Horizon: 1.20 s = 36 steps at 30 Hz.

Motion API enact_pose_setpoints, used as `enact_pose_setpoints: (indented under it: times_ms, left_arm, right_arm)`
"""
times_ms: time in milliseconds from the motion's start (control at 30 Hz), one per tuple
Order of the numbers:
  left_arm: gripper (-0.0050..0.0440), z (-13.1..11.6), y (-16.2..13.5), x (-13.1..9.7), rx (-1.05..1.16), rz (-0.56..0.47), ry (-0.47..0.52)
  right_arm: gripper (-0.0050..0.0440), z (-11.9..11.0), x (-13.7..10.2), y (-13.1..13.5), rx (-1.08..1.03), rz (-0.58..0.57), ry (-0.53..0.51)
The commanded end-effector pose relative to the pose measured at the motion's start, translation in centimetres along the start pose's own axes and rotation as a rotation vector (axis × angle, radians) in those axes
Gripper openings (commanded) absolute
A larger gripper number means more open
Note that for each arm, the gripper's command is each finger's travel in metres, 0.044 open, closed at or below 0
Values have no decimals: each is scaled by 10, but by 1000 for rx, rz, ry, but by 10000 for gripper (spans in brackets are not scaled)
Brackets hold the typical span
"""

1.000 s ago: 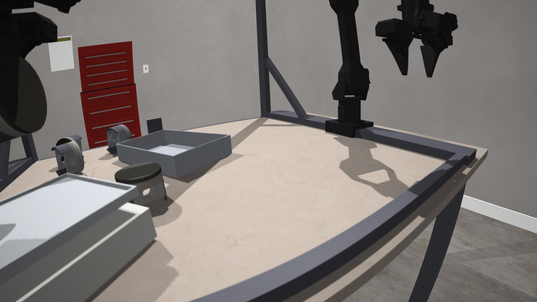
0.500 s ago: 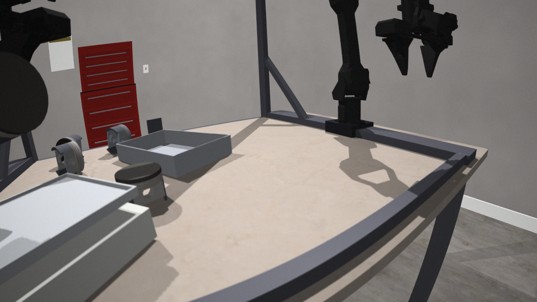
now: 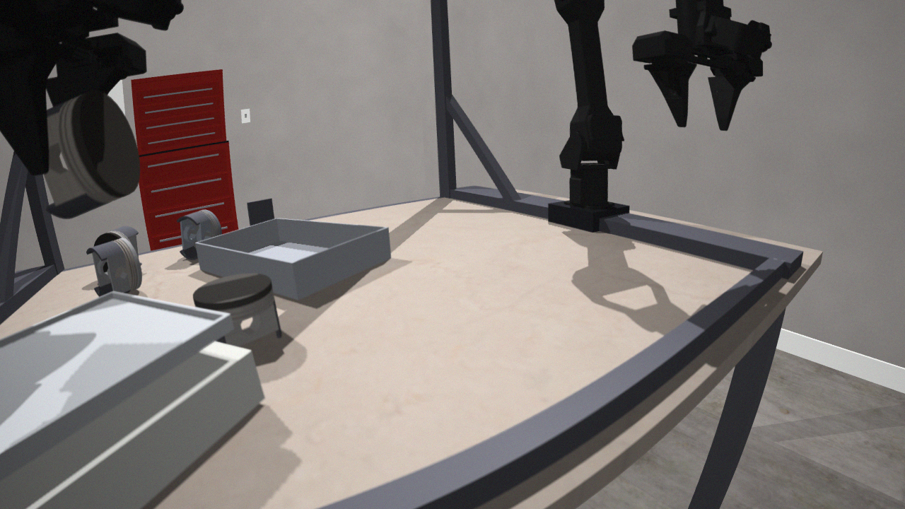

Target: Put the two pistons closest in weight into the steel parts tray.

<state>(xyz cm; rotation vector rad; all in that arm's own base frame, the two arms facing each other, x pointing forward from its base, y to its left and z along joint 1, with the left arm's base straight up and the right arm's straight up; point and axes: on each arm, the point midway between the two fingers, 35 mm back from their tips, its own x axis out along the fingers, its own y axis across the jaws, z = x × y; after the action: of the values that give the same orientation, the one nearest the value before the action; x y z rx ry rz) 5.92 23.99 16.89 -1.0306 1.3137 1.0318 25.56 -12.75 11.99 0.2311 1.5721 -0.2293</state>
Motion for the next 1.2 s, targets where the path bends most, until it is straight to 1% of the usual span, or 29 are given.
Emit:
enact_pose_setpoints:
  times_ms: [0,67,567,633,833,1133,1167]
  left_arm:
    - [400,4,0,-5,2,-1,-18]
    - [400,4,0,-5,2,-1,-18]
    - [400,4,0,-5,2,-1,-18]
    - [400,4,0,-5,2,-1,-18]
    - [400,4,0,-5,2,-1,-18]
    - [400,4,0,-5,2,-1,-18]
    - [400,4,0,-5,2,-1,-18]
  right_arm:
    - [158,11,-10,24,-128,-6,-43]
    - [158,11,-10,24,-128,-6,-43]
    - [158,25,-9,99,-528,-7,-38]
    - [158,25,-9,99,-528,-7,-38]
    - [158,31,-10,128,-688,-9,-39]
    - [158,40,-10,173,-681,-6,-40]
    - [158,40,-10,173,-681,-6,-40]
